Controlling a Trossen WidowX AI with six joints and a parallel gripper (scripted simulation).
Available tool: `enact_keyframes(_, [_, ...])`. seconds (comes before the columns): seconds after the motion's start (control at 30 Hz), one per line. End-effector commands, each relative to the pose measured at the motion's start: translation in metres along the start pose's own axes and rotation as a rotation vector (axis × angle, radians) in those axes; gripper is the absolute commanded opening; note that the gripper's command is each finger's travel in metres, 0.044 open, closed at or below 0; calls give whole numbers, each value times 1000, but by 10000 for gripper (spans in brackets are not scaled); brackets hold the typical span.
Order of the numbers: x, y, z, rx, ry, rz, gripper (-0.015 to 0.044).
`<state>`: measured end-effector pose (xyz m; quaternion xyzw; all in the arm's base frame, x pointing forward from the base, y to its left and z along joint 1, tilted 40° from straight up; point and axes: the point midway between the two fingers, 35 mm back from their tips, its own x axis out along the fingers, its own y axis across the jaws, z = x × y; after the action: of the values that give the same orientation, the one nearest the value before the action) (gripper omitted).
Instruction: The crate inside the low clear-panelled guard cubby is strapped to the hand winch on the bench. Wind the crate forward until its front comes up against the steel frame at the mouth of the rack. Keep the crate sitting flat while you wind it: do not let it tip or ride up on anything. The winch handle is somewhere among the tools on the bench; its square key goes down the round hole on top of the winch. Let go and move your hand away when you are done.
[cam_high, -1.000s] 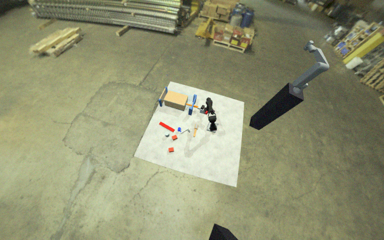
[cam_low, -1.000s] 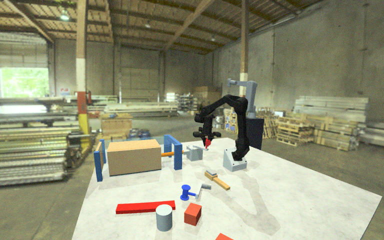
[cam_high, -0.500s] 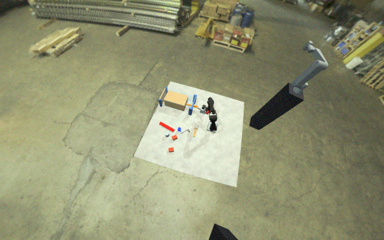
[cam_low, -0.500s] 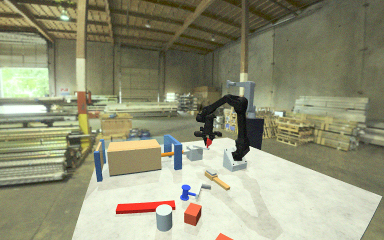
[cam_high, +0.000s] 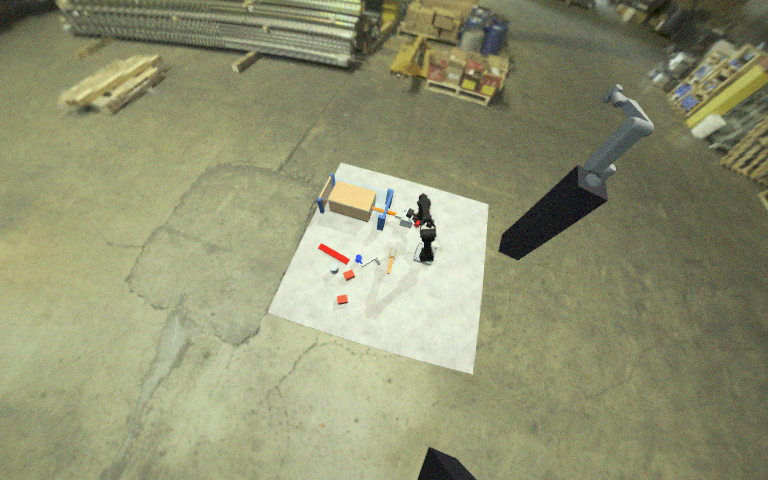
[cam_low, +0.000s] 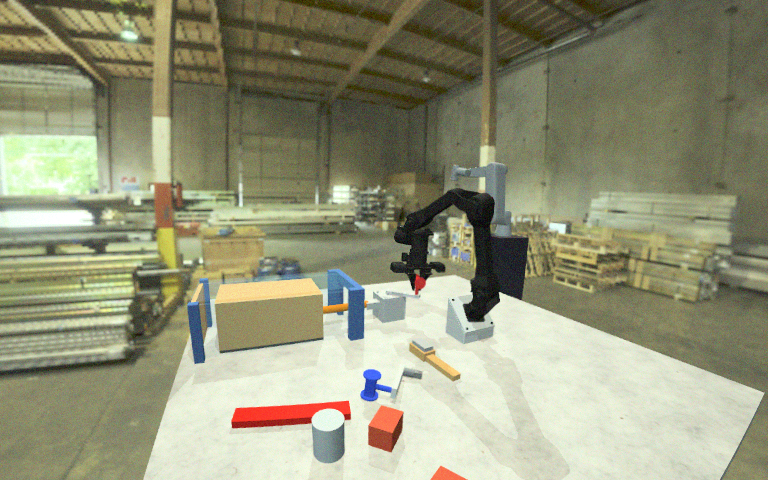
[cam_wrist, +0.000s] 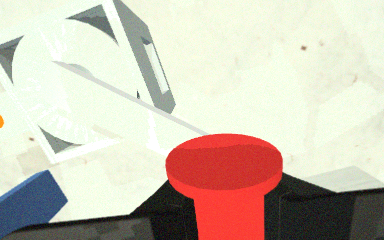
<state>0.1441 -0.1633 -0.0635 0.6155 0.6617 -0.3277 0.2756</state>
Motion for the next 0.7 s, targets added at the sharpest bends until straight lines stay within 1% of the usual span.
enact_keyframes(0.0, [2, -6, 10, 4, -14, -23, 0])
enact_keyframes(0.67, [1, -13, 31, 5, -16, -23, 0])
